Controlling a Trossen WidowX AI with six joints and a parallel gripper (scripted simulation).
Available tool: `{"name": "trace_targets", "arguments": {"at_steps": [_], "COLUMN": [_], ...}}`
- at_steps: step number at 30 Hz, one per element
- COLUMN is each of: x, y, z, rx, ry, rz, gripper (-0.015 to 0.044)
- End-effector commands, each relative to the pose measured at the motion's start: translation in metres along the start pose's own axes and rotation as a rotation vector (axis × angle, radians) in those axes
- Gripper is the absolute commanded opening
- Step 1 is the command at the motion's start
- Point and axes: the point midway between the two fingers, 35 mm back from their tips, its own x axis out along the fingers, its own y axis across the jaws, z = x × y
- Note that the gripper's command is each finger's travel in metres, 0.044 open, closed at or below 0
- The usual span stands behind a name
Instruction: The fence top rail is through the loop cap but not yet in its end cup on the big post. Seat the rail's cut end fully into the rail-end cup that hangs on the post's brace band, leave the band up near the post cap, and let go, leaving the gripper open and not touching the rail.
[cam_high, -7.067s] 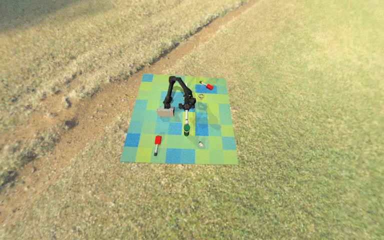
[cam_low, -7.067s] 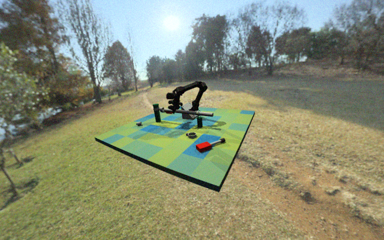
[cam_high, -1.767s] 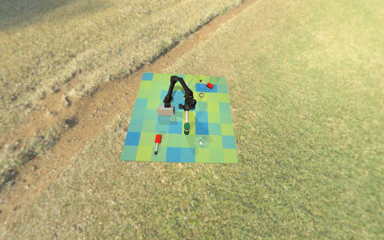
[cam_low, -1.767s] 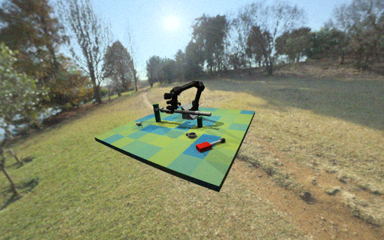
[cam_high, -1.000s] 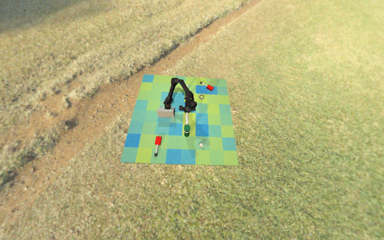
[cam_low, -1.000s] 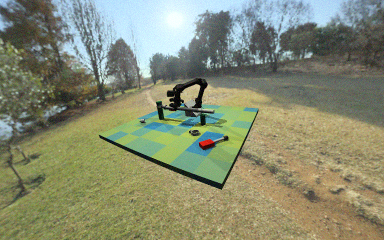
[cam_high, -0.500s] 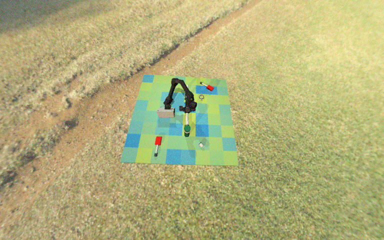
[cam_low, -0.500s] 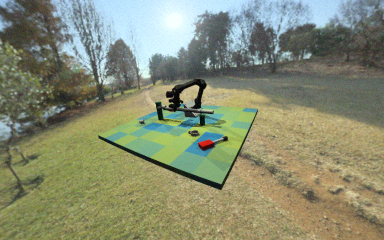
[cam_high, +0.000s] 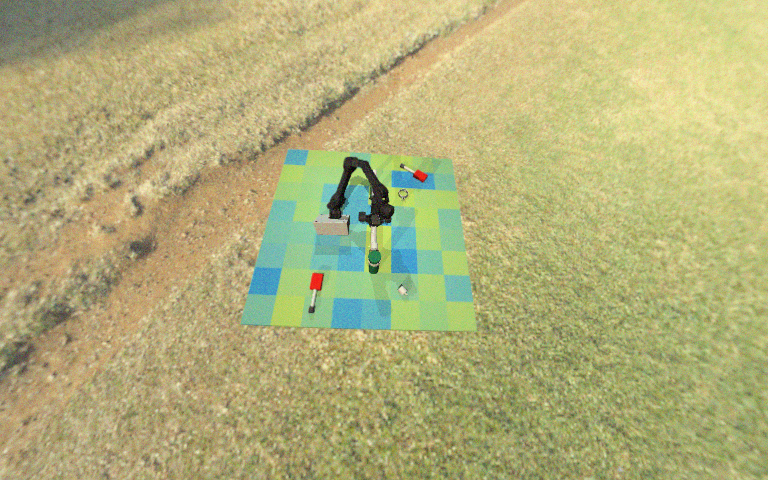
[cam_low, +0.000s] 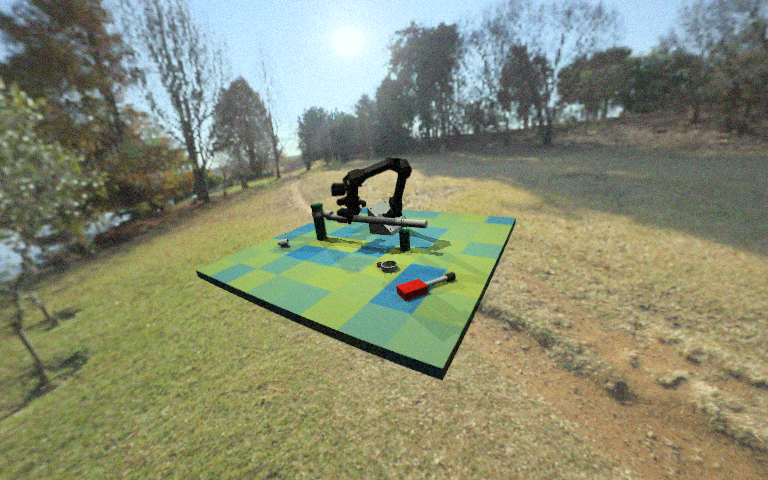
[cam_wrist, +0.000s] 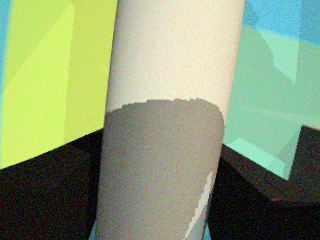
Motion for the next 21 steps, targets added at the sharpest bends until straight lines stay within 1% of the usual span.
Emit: {"name": "trace_targets", "arguments": {"at_steps": [1,21], "x": [-0.0087,-0.0103], "y": [0.0069,0.0031], "z": [0.0119,0.0132], "rx": [0.003,0.003], "ry": [-0.037,-0.037], "rz": [0.028,0.028], "gripper": [0.0000,0.0000]}}
